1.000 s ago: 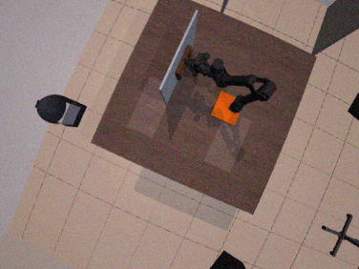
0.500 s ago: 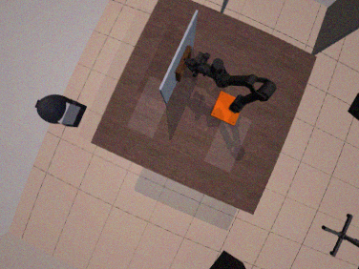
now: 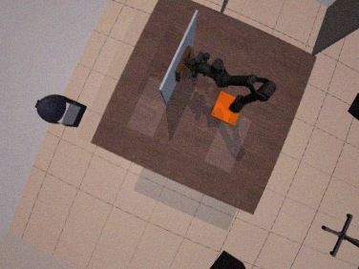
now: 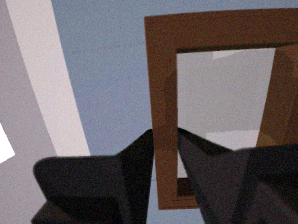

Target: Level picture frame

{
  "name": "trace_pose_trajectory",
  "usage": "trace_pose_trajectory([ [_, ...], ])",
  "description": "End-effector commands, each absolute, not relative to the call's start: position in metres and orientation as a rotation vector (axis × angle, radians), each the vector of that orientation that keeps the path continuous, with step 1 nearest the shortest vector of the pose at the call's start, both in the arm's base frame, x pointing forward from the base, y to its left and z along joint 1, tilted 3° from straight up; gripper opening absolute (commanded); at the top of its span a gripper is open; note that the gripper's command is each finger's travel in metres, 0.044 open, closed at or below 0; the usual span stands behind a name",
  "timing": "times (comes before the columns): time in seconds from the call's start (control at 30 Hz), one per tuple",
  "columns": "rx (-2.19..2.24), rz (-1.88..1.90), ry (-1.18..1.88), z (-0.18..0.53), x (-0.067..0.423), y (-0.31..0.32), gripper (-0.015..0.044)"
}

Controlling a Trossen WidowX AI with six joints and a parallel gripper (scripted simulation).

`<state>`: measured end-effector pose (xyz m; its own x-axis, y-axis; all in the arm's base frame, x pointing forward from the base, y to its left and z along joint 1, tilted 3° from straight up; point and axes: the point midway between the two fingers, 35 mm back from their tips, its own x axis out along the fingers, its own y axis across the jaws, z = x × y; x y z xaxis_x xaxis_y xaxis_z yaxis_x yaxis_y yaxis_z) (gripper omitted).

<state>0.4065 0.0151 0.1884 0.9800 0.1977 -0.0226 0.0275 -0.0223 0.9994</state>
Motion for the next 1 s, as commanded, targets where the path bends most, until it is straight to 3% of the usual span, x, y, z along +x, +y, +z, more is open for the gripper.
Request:
trace_pose_trajectory([
  [0.0, 1.586, 0.137, 0.176, 0.188, 0.406, 0.015, 0.0157],
  [0.13, 1.586, 0.137, 0.176, 0.188, 0.406, 0.015, 0.0260],
  [0.3, 1.566, 0.138, 0.175, 0.190, 0.400, 0.013, 0.0260],
  [0.6, 1.299, 0.155, 0.159, 0.189, 0.315, -0.005, 0.0260],
  [0.97, 1.244, 0.156, 0.151, 0.210, 0.284, -0.019, 0.0260],
])
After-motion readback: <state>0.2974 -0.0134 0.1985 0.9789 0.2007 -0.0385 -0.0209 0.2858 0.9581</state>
